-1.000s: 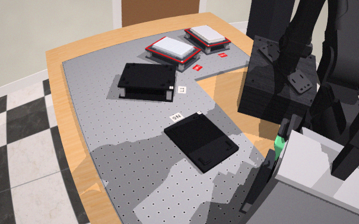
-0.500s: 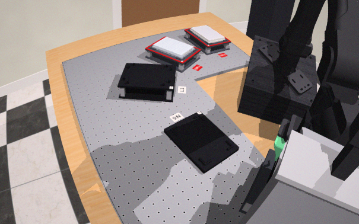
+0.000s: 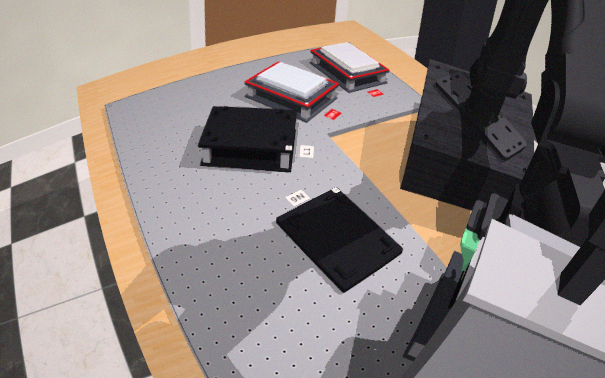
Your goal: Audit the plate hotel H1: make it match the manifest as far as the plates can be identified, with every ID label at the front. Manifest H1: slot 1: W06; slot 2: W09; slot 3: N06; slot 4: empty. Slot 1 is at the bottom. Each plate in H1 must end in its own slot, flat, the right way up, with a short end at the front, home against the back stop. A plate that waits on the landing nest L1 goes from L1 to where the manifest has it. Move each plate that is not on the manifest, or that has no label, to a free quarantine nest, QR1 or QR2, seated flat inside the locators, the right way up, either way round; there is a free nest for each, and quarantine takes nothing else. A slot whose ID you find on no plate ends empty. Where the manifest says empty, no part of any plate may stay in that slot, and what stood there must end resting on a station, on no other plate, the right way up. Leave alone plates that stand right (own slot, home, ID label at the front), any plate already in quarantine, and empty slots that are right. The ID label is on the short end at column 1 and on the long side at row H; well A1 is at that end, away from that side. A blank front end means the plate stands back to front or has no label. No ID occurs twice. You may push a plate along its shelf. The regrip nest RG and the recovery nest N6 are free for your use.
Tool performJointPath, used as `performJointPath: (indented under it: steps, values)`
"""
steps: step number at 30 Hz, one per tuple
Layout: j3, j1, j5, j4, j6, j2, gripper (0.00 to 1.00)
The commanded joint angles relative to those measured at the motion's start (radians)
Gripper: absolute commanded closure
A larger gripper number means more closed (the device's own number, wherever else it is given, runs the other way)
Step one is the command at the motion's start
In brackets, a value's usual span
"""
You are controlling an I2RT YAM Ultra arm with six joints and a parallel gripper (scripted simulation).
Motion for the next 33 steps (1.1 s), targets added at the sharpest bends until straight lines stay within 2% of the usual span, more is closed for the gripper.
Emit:
performJointPath:
  steps: [1,5,9,13,18,22,25,33]
  values:
    - [-0.006,-0.003,0.005,0.027,-0.004,0.011,0.14]
    - [-0.021,-0.004,0.005,0.032,-0.004,-0.007,0.14]
    - [-0.027,-0.005,0.005,0.041,-0.005,0.018,0.14]
    - [-0.017,-0.006,0.005,0.052,-0.005,0.013,0.14]
    - [-0.038,-0.008,0.004,0.064,-0.006,0.031,0.14]
    - [-0.027,-0.009,0.004,0.071,-0.006,0.016,0.14]
    - [-0.045,-0.009,0.004,0.079,-0.006,0.040,0.14]
    - [-0.048,-0.006,0.004,0.098,-0.006,0.044,0.14]
